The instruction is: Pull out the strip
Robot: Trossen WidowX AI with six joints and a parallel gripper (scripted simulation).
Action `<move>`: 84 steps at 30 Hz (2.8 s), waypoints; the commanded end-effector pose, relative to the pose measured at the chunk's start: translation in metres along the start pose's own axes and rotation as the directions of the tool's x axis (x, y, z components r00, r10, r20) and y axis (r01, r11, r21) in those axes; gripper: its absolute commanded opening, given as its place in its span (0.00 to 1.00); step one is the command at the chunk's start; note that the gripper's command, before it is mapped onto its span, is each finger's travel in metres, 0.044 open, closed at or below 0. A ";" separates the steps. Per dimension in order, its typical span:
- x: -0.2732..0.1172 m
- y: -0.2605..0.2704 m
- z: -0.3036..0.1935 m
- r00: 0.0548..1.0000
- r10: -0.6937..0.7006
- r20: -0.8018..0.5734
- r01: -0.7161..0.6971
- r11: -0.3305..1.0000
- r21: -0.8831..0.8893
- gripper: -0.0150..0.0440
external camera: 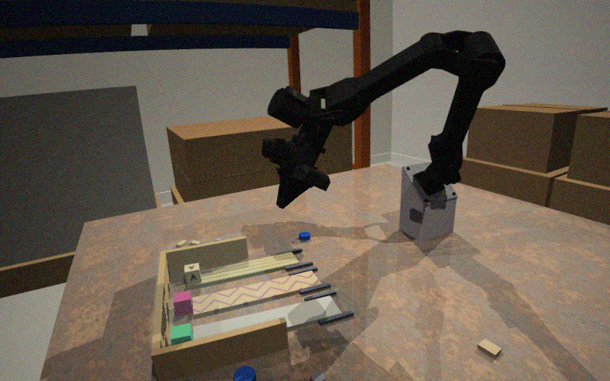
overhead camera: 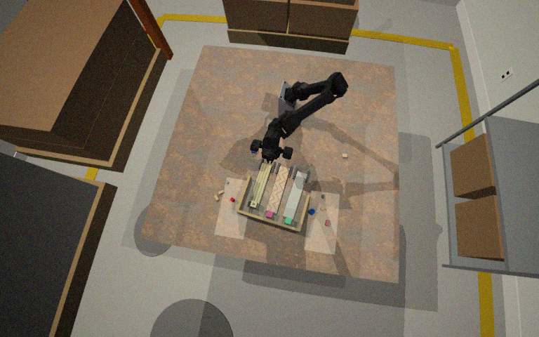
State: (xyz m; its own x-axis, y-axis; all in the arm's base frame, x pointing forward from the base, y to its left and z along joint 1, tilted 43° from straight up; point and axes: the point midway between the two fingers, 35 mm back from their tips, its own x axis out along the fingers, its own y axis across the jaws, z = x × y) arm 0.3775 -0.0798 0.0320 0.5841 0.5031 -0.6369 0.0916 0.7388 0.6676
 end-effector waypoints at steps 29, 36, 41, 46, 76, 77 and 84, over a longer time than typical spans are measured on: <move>0.078 -0.030 -0.033 0.867 0.004 -0.499 0.020 0.999 0.042 0.25; 0.088 -0.030 -0.039 0.867 0.004 -0.499 0.020 0.999 0.042 0.25; 0.095 -0.029 -0.044 0.867 0.005 -0.499 0.019 0.999 0.043 0.25; 0.102 -0.029 -0.048 0.867 0.005 -0.499 0.019 0.999 0.043 0.25; 0.121 -0.028 -0.062 0.867 0.007 -0.499 0.017 0.999 0.044 0.25; 0.121 -0.028 -0.062 0.867 0.007 -0.499 0.017 0.999 0.044 0.25; 0.122 -0.028 -0.062 0.867 0.007 -0.499 0.017 0.999 0.044 0.25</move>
State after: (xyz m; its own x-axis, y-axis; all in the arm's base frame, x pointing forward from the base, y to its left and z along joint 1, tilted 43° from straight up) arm 0.3960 -0.0120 -0.0872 0.1046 0.6611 -0.7430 0.1323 0.7312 0.6692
